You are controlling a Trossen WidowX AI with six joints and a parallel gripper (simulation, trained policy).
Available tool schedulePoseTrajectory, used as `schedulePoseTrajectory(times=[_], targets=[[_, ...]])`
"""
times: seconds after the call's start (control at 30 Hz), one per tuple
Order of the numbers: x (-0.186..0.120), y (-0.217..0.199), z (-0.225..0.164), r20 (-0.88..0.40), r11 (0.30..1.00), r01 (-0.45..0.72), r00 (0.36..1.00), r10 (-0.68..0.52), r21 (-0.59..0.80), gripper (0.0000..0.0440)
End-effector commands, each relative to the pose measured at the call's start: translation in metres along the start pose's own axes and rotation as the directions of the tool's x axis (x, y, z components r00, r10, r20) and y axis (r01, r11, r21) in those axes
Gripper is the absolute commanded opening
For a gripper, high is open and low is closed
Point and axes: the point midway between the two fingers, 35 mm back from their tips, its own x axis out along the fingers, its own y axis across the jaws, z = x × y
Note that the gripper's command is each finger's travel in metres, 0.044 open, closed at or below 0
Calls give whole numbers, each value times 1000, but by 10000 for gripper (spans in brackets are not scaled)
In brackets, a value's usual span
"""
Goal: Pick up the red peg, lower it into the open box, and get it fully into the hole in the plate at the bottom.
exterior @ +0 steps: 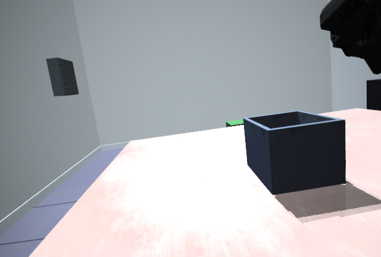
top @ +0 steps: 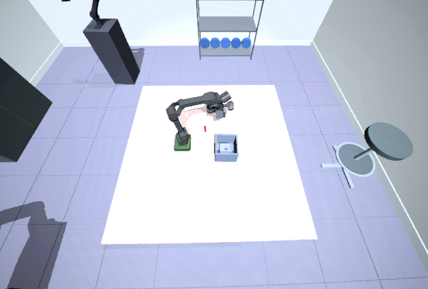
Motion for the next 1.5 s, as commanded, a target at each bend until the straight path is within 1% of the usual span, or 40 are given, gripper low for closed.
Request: schedulePoseTrajectory(times=[0.0,0.43,0.83,1.13,1.47], targets=[[1,-22,3,30,998,46,999,-45,-31,425],[3,-102,23,149,963,242,963,-224,-118,427],[13,-145,48,248,909,393,902,-352,-139,440],[28,-162,65,309,882,449,867,-392,-143,440],[57,-174,87,353,880,459,849,-392,-126,440]])
